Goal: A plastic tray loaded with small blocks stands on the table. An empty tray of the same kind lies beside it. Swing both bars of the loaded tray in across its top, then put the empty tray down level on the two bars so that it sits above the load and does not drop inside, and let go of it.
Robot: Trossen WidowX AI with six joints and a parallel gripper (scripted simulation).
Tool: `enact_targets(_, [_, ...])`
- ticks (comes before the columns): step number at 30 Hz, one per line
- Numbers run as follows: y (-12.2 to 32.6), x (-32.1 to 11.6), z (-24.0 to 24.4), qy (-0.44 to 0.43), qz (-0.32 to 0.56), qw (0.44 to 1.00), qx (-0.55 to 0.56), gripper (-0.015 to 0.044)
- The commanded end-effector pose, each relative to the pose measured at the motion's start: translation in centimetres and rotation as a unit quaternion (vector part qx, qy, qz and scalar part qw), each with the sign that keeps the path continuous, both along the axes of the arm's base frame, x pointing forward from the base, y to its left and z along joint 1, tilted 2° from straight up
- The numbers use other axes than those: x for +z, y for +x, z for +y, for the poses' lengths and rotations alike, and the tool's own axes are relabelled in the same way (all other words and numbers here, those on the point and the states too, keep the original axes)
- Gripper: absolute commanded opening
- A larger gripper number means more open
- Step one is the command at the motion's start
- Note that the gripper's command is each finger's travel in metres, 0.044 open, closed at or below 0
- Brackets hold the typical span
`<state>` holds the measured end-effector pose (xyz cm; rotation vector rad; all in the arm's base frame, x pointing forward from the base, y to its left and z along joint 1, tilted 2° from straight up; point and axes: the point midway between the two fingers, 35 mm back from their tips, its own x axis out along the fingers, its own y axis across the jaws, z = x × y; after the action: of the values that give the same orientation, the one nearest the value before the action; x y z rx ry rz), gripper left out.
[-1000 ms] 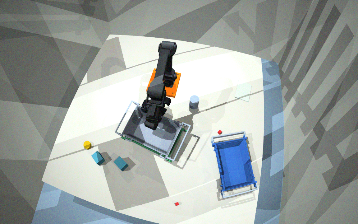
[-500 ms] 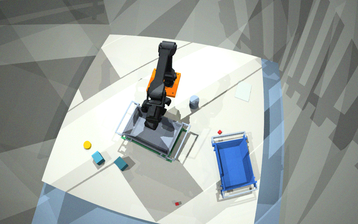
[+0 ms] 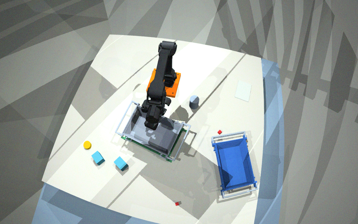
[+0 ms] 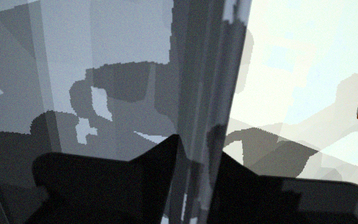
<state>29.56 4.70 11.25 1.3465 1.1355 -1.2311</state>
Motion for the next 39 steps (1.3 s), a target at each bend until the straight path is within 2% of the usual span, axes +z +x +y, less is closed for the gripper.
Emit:
enact_targets(1, [-0.5,-0.6,0.0,0.002,0.014,1.0,-0.001,0.0])
enact_targets(21, [0.0,0.0,0.0,0.0,0.0,1.0,0.0,0.0])
enact_targets(39, [-0.7,-1.5,0.1,0.002,0.014,1.0,-0.001,0.0])
